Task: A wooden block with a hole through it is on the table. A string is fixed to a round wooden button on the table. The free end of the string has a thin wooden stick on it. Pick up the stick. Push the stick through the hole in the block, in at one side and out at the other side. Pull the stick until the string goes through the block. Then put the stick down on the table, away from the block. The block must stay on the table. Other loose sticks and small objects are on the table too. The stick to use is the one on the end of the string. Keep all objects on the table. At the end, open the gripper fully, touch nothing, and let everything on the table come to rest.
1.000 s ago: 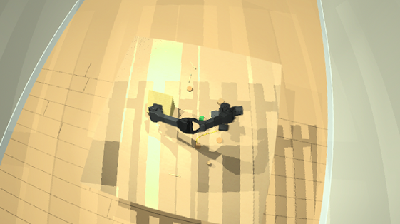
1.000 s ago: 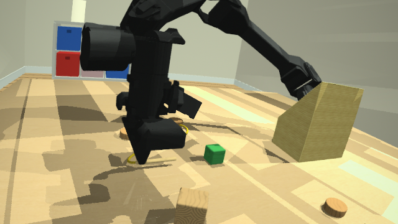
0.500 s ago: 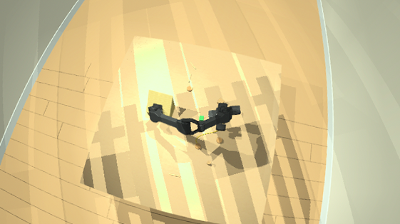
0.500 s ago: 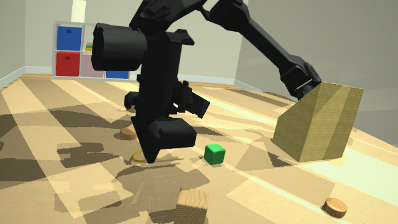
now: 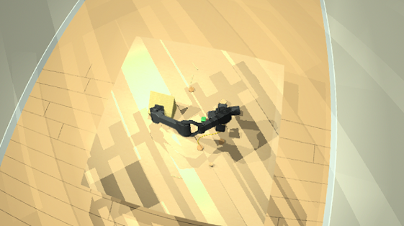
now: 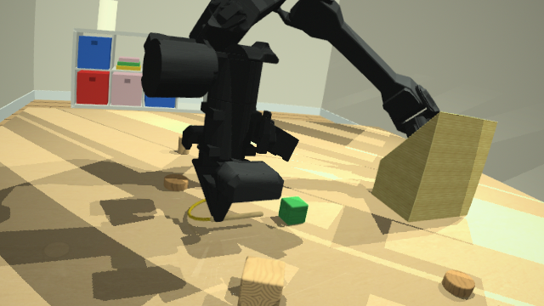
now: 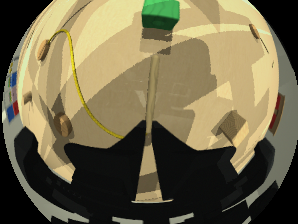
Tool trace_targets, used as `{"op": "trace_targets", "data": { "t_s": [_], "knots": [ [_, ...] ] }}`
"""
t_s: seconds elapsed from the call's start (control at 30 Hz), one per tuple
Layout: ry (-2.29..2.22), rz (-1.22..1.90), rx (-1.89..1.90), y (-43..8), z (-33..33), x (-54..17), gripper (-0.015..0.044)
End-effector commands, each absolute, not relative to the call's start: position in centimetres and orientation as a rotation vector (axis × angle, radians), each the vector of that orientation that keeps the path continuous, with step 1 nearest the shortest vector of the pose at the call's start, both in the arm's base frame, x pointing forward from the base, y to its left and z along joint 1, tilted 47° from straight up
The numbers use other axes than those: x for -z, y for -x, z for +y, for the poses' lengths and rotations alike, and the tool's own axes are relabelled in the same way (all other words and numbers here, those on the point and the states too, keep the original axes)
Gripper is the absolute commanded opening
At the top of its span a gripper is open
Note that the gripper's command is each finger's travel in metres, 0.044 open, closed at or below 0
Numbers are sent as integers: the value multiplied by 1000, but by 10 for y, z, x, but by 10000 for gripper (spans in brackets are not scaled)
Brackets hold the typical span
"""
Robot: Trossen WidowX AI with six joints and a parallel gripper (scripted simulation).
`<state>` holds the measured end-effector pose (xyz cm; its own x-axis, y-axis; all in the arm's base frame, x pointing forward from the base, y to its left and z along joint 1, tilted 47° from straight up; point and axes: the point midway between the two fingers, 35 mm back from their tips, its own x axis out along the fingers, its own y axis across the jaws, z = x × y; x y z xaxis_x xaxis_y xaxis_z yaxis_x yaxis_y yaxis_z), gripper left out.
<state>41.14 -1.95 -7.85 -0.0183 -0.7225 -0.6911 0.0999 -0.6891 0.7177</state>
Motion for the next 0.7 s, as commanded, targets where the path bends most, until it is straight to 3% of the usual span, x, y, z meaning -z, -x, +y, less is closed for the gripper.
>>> {"op": "trace_targets", "data": {
  "t_s": [0.0,0.67],
  "knots": [
    [-1670,-655,1772,-406,-19,78,0],
    [-1670,-654,1772,-381,-21,76,0]
  ]
}}
